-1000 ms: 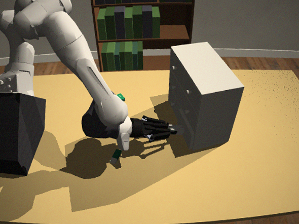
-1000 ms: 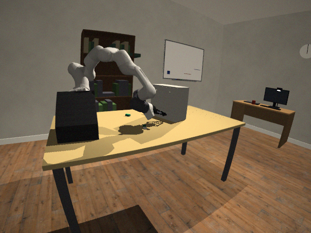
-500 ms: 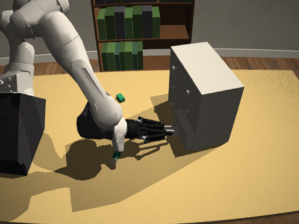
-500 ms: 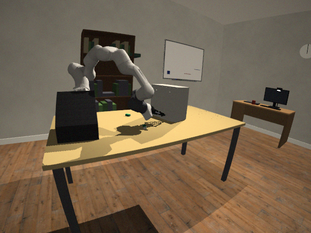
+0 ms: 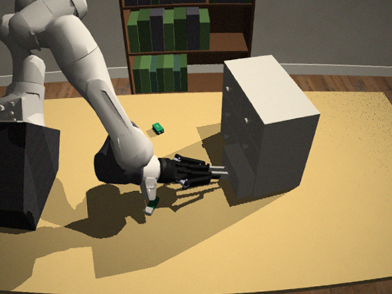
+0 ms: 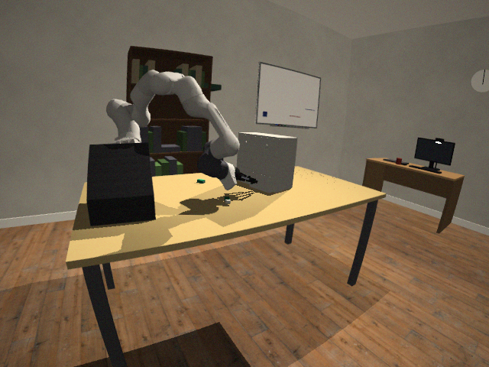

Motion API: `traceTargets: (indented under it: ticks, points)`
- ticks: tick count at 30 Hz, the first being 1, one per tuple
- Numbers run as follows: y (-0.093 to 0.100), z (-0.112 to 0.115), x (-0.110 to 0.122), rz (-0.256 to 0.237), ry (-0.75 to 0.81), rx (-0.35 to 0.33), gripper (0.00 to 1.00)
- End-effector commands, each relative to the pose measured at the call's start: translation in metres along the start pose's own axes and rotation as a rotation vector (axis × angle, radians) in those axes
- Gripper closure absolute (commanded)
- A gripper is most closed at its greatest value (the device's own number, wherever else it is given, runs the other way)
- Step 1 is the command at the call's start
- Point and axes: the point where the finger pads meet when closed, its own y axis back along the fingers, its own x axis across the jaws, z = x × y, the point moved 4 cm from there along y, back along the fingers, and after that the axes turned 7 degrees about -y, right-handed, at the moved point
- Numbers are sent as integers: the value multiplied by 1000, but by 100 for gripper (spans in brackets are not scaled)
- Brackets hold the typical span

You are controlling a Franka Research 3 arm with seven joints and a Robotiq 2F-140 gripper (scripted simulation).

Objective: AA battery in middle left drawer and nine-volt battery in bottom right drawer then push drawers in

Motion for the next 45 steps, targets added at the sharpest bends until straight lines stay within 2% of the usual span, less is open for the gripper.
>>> traceTargets:
  ticks: [1,16,39,45]
  points:
    - [4,-2,0,2,8,1,92]
    - [13,-5,0,2,8,1,92]
    - [14,-5,0,2,8,1,92]
    - [14,-5,0,2,8,1,85]
